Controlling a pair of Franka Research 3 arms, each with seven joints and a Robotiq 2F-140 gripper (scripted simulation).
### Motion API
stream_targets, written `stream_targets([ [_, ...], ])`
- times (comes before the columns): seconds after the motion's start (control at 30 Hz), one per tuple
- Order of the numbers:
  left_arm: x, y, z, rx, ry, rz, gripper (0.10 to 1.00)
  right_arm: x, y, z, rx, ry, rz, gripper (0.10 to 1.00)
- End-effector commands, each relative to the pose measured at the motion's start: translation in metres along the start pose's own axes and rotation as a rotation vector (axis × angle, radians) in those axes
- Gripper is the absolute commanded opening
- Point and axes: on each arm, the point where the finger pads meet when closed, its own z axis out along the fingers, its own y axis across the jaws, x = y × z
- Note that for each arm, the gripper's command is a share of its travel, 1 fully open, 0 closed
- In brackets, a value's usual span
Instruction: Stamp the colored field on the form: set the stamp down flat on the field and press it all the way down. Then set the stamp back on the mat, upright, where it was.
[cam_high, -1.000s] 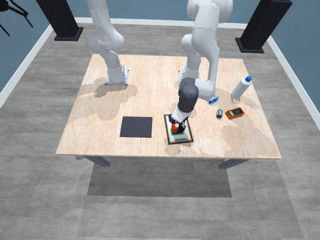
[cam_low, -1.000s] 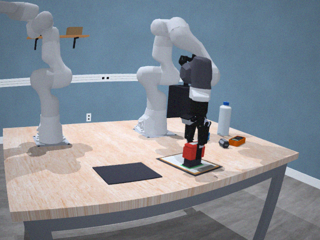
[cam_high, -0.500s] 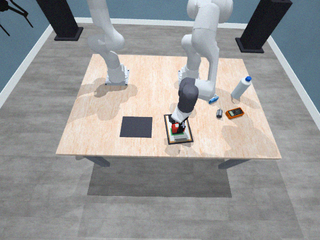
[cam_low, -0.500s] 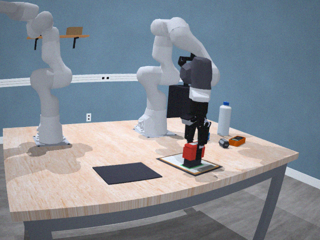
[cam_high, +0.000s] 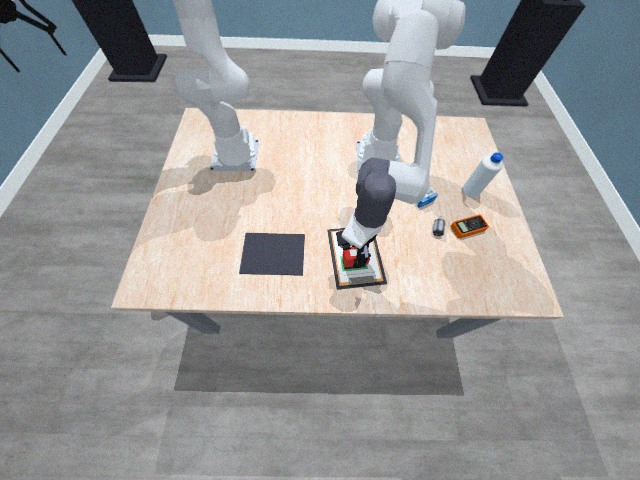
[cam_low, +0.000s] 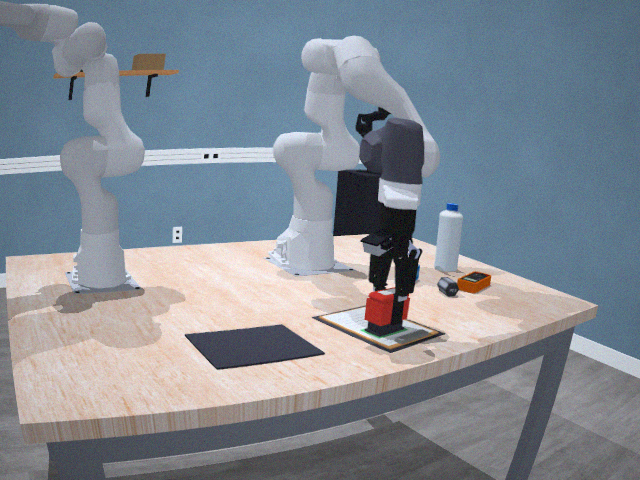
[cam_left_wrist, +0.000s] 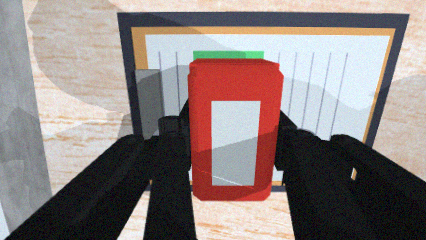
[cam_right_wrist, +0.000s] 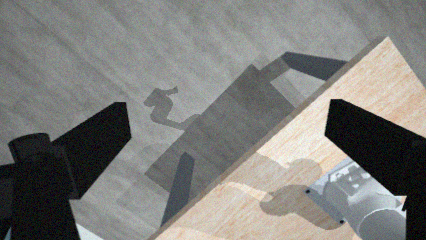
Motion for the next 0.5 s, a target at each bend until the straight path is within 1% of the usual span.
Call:
stream_targets([
  [0.0,0.0006,-0.0005,0.0117,0.001,0.003,0.003,0.272,0.0000,0.0000,-0.0001,0.000,0.000,0.000,1.000],
  [0.1,0.0006,-0.0005,0.0142,0.001,0.003,0.003,0.272,0.0000,0.0000,-0.0001,0.000,0.000,0.000,1.000],
  [0.47,0.0006,-0.0005,0.0142,0.001,0.003,0.003,0.272,0.0000,0.0000,-0.0001,0.000,0.000,0.000,1.000],
])
